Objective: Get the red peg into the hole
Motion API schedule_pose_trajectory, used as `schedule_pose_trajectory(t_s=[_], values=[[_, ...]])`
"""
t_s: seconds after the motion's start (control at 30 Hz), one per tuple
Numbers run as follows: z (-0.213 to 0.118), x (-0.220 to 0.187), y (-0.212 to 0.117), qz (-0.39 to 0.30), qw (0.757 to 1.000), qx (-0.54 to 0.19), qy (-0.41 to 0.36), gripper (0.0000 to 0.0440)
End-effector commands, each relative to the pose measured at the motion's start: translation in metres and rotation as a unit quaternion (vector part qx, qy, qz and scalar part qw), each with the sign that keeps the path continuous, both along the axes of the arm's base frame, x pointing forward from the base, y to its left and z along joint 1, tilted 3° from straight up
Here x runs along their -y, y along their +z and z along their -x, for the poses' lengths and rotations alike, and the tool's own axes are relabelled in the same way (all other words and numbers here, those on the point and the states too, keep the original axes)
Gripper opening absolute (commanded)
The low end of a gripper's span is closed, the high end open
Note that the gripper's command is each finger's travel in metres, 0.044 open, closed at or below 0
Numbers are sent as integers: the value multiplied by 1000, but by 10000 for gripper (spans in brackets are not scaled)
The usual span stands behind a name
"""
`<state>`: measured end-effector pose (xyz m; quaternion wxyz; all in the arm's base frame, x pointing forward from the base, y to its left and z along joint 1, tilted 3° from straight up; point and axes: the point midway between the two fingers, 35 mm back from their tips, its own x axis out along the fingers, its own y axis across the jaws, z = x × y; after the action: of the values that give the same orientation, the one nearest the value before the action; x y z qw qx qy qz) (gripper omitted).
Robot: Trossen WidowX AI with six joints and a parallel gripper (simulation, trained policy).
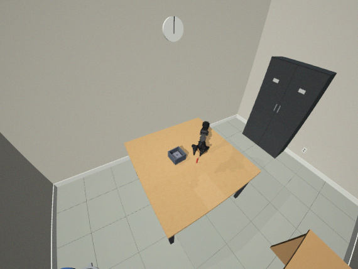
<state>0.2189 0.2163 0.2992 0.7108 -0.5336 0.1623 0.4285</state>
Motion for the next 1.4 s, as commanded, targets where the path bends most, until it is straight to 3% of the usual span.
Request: schedule_pose_trajectory(t_s=[0.0, 0.33, 0.67, 1.0, 1.37], values=[[4, 6, -8, -23, 998, -33, -44, 440], [14, 20, -39, -76, 973, -135, -172, 440], [25, 35, -68, -120, 918, -221, -307, 440], [36, 52, -95, -156, 836, -286, -442, 440], [47, 70, -123, -190, 717, -331, -583, 440]])
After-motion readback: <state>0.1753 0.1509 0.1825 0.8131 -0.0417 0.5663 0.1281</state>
